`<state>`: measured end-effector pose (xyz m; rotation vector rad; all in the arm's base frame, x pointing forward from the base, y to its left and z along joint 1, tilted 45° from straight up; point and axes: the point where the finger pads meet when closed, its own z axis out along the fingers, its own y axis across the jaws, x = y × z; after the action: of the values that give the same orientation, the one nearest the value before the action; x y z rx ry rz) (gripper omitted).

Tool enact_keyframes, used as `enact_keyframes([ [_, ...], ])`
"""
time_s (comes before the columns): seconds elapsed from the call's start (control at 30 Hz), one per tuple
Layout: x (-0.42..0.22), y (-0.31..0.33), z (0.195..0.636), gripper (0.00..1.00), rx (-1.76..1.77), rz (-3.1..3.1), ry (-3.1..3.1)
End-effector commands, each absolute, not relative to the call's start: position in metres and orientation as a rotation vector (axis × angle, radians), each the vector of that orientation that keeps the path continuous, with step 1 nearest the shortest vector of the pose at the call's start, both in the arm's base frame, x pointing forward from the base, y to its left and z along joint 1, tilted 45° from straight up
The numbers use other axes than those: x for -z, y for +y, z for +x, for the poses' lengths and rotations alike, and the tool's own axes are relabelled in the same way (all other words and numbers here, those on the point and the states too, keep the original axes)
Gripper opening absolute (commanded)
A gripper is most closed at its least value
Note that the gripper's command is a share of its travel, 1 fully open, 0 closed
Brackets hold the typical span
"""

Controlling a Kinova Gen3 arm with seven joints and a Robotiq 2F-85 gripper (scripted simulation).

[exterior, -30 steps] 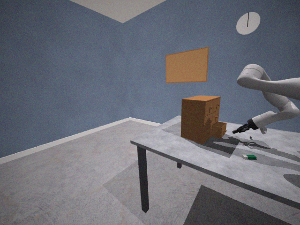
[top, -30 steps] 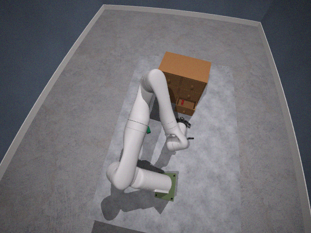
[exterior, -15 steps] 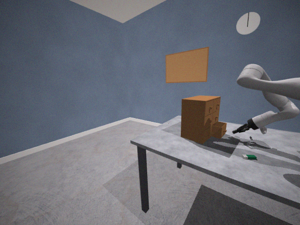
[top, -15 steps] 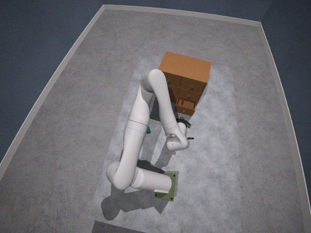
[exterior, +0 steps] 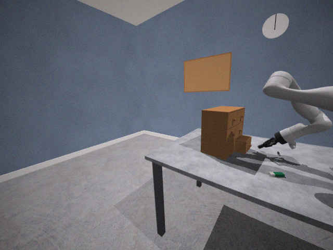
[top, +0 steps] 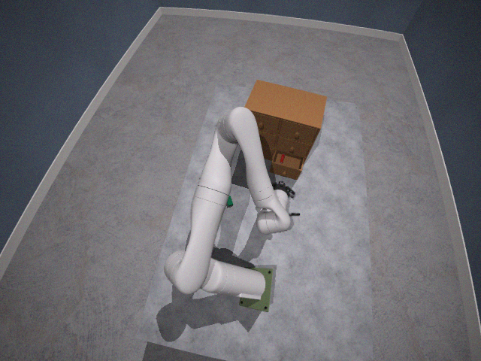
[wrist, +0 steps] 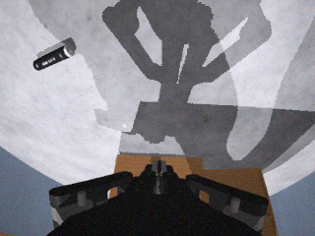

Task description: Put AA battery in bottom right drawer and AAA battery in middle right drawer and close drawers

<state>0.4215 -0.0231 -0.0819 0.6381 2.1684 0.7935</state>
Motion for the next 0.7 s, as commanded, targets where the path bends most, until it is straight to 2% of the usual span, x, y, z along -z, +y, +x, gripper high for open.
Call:
enact_keyframes([
  [0.0,0.081,-0.024,0.423,0.0,-0.792,0.637,2.167],
  [0.67,0.083,-0.026,0.435,0.0,-0.792,0.637,2.167],
])
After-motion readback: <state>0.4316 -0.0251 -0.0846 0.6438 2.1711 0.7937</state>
